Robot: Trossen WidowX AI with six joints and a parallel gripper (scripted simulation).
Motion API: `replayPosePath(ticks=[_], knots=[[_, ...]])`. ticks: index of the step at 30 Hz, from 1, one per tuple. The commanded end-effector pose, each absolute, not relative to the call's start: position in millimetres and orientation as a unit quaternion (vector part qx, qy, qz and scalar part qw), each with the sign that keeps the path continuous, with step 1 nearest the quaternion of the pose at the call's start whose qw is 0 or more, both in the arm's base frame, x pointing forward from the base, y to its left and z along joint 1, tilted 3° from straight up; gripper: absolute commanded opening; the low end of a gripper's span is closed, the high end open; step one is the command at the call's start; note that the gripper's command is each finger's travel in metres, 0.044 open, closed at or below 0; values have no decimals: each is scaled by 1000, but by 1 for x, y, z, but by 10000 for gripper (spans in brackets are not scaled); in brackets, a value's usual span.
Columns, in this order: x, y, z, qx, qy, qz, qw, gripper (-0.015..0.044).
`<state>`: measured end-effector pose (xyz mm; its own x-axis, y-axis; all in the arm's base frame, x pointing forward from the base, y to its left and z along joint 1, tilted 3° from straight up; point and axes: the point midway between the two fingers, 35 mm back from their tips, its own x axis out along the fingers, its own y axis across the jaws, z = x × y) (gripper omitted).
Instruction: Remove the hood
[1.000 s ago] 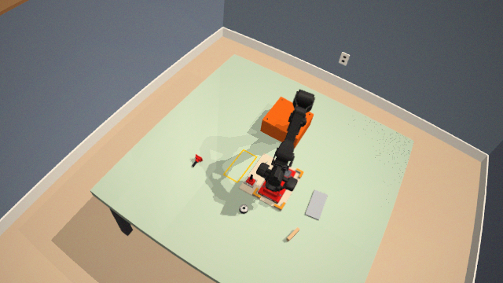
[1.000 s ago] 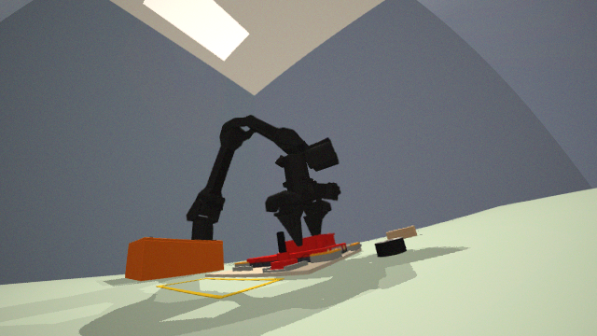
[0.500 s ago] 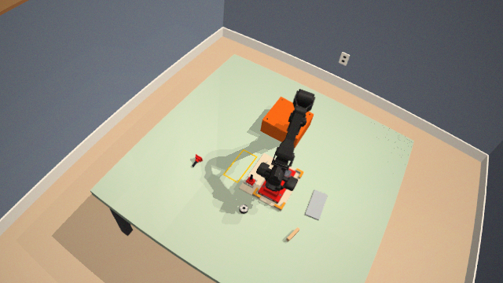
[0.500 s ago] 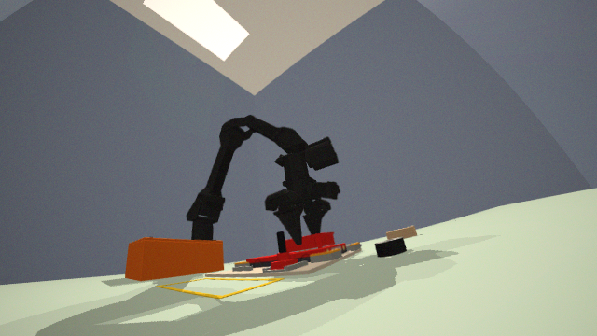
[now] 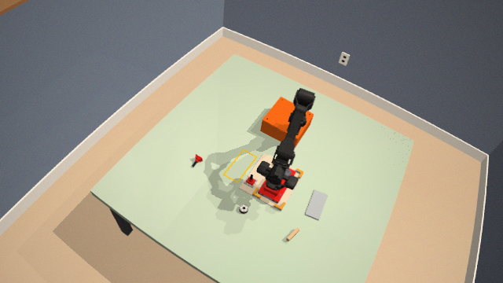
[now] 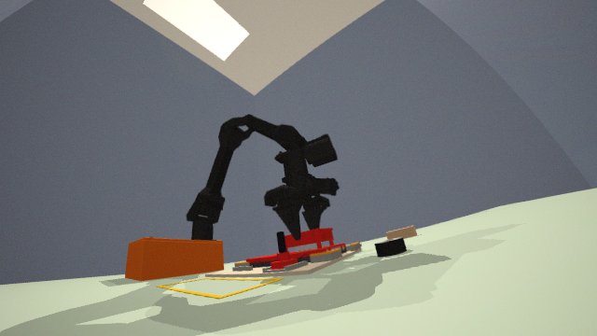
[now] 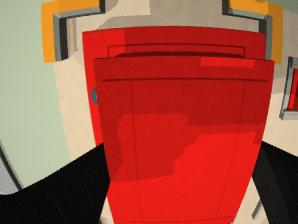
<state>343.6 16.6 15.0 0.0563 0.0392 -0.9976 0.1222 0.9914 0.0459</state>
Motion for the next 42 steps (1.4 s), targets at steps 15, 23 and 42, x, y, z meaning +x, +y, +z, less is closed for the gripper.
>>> replayPosePath(ticks=[15, 23, 42], knots=[[345, 16, 29, 58, 684, -28, 726, 0], [344, 15, 46, 58, 684, -28, 727, 0], [337, -37, 68, 58, 685, -31, 726, 0]])
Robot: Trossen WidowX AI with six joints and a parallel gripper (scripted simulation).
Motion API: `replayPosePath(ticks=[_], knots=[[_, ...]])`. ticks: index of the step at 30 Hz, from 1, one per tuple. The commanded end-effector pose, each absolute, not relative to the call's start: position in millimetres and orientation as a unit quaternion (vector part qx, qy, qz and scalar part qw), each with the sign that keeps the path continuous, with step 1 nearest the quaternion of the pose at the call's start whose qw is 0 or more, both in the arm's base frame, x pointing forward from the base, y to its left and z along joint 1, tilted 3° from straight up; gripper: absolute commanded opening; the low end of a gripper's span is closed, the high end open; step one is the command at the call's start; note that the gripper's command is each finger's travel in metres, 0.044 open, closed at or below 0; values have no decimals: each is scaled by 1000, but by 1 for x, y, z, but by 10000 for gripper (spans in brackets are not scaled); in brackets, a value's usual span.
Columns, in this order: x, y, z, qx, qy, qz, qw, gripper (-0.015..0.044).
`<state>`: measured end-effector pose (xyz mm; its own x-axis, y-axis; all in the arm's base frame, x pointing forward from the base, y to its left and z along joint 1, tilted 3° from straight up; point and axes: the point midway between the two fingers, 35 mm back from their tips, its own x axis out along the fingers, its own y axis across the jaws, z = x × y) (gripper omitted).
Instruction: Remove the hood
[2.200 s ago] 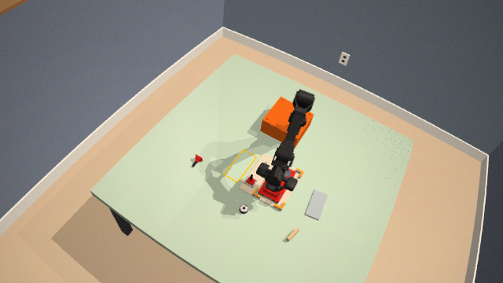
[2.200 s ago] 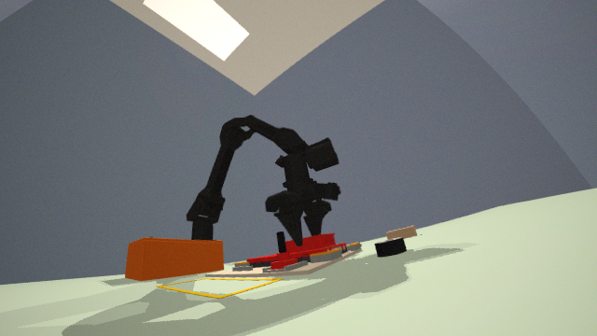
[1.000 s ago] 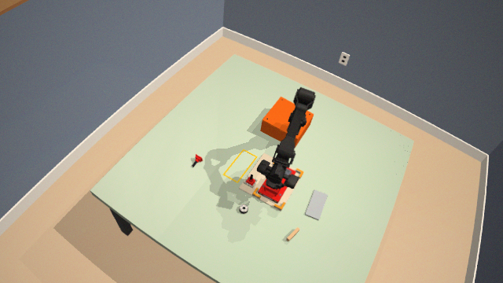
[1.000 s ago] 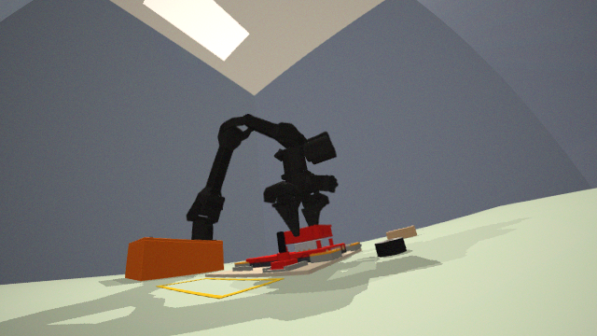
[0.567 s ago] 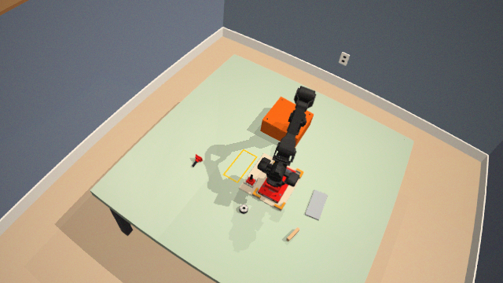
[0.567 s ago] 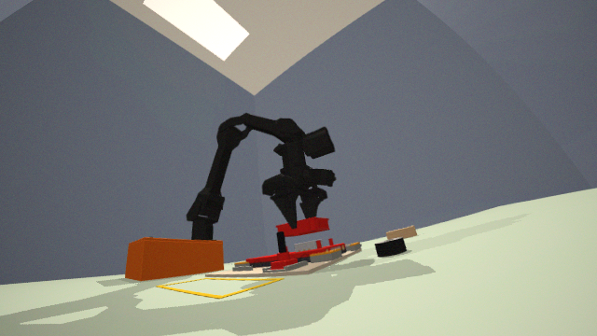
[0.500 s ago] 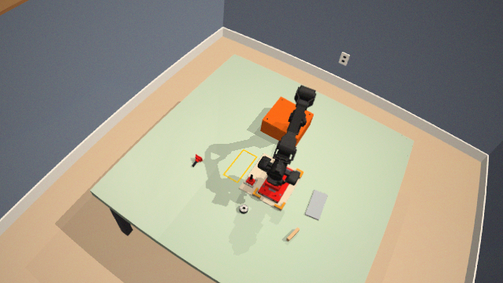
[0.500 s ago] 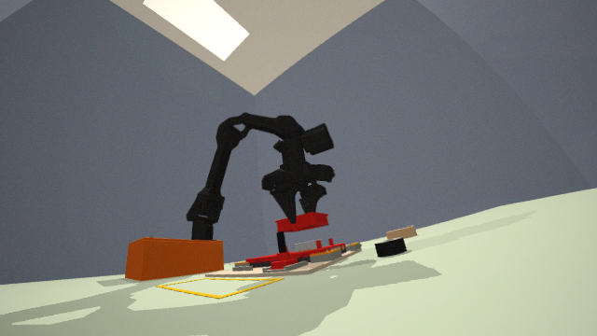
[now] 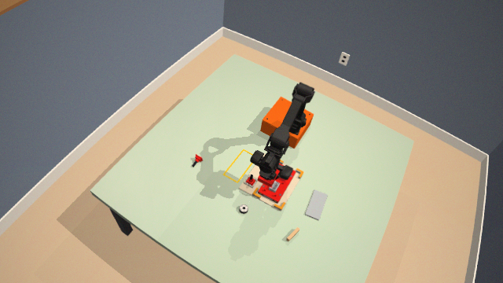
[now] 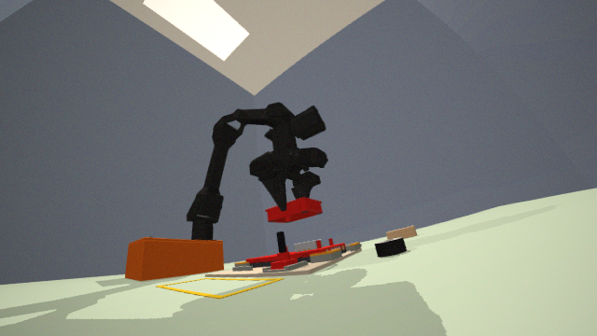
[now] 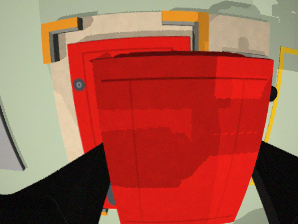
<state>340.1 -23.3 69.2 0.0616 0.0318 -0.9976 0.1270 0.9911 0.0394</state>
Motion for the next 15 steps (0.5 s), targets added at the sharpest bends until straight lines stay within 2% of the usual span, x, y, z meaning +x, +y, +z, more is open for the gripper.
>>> replayPosePath(ticks=[1, 15], knots=[[336, -43, 68, 57, 685, -31, 726, 0], [315, -115, 67, 55, 686, -33, 725, 0]])
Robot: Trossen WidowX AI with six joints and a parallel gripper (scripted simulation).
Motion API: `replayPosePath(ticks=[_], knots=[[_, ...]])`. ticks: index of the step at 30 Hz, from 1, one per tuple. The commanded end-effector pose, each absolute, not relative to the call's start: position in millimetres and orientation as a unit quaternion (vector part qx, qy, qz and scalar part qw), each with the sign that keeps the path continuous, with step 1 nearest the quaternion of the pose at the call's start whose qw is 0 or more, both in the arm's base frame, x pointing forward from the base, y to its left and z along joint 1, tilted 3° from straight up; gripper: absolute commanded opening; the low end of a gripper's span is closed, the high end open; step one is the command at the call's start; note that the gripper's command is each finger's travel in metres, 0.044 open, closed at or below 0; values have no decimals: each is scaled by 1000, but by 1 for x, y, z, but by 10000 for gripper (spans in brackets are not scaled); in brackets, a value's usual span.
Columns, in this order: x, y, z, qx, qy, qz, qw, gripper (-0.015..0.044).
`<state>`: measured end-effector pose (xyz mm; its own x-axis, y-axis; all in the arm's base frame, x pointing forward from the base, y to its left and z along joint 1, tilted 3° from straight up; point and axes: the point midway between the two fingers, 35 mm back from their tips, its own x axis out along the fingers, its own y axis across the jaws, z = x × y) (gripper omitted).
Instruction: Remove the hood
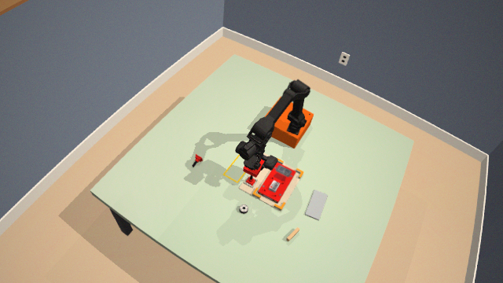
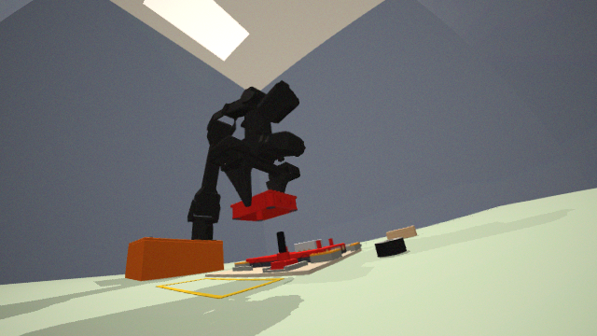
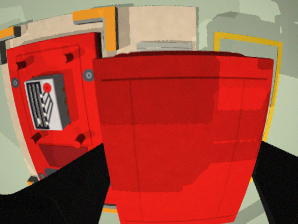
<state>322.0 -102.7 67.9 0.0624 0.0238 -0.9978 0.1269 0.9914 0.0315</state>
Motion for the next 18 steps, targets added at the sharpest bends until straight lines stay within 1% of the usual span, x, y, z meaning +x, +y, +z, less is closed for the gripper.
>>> replayPosePath(ticks=[1, 13, 18], knots=[[313, -120, 67, 55, 686, -33, 725, 0], [282, -176, 66, 53, 686, -33, 725, 0], [277, -183, 65, 53, 686, -33, 725, 0]])
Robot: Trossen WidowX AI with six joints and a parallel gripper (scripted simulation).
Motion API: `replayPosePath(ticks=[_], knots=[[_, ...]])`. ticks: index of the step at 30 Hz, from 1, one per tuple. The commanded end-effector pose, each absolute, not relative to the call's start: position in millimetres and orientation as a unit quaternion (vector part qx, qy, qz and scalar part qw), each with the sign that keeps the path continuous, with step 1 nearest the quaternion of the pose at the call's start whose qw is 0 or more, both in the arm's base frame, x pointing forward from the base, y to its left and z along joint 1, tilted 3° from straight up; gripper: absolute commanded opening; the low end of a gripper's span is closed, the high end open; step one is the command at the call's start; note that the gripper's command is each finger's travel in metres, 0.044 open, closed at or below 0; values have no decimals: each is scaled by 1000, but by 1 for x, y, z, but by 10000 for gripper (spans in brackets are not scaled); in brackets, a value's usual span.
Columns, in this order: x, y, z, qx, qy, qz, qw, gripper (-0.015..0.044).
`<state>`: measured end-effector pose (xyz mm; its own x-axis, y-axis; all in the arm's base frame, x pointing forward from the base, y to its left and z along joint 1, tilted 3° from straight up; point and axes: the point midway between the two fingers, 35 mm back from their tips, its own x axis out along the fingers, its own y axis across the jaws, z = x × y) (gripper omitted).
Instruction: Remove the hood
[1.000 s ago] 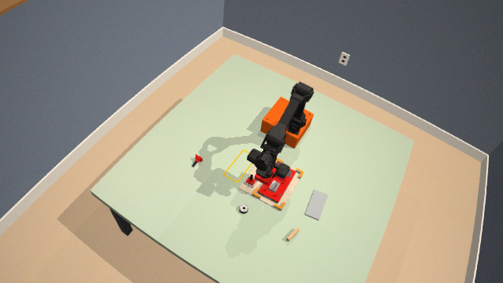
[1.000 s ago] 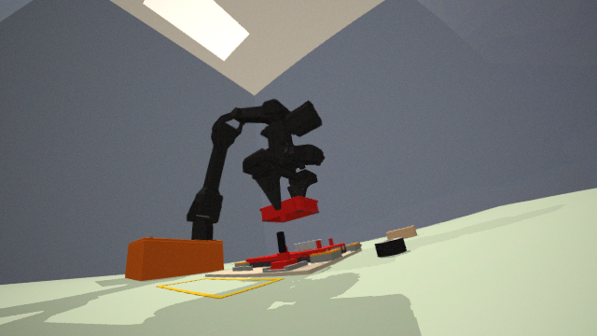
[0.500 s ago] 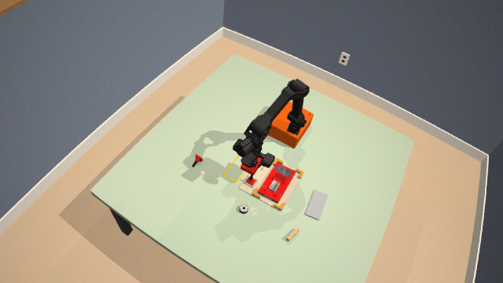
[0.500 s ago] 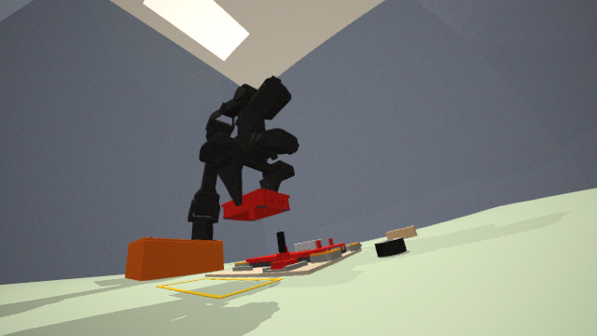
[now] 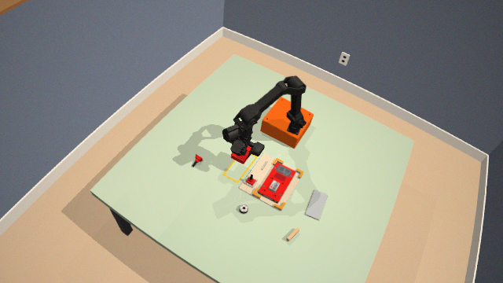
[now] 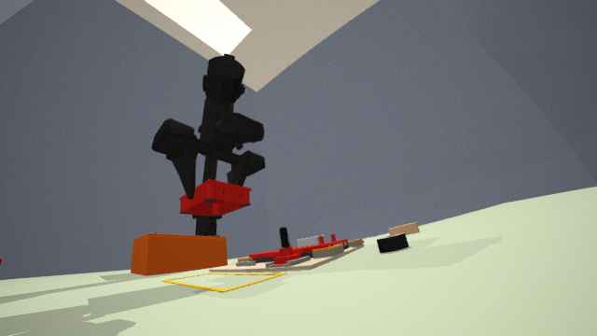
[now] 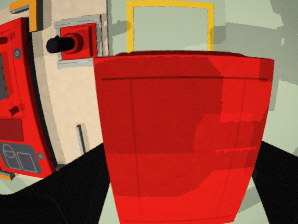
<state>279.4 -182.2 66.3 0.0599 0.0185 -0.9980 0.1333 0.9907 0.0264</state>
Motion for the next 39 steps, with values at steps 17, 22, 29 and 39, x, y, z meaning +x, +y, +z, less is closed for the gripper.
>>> replayPosePath(ticks=[17, 22, 29, 39], knots=[[279, -183, 50, 53, 686, -33, 725, 0], [279, -183, 46, 53, 686, -33, 725, 0], [280, -183, 39, 53, 686, -33, 725, 0], [281, -183, 30, 53, 686, -33, 725, 0]])
